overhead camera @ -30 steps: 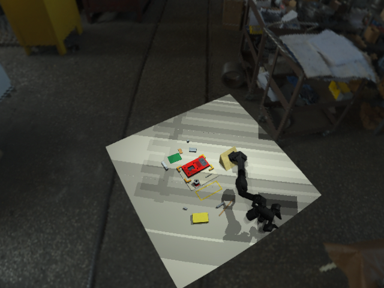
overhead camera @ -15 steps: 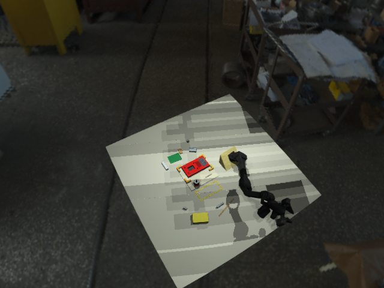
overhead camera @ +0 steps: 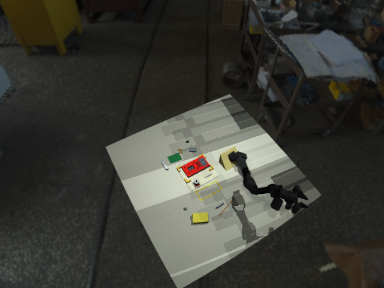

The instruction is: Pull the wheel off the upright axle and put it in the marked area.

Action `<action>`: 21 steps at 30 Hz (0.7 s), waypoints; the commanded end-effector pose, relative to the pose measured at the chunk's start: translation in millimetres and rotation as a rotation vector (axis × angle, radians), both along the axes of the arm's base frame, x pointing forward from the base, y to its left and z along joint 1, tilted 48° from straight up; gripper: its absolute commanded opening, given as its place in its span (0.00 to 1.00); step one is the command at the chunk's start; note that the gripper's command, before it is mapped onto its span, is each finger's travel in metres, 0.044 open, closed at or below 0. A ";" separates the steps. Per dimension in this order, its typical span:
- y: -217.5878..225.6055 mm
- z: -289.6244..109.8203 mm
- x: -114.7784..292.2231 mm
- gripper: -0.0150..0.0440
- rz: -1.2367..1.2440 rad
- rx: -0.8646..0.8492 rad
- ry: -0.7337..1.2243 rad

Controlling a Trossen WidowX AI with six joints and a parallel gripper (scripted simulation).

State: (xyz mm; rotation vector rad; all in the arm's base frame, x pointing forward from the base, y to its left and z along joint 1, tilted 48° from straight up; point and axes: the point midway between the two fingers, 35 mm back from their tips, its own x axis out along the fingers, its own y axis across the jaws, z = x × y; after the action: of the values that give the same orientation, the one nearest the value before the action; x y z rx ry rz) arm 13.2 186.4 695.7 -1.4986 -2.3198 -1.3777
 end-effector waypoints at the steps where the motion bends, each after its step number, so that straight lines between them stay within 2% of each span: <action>1: -26.9 11.6 -32.4 0.76 0.054 0.095 -0.032; 12: -114.0 29.8 -105.4 0.76 0.226 0.365 -0.102; 21: -198.4 29.2 -145.9 0.76 0.382 0.588 -0.137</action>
State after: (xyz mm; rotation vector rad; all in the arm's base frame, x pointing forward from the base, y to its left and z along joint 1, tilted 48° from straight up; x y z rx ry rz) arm -122.0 15.4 726.6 -0.8612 -1.9282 -1.8257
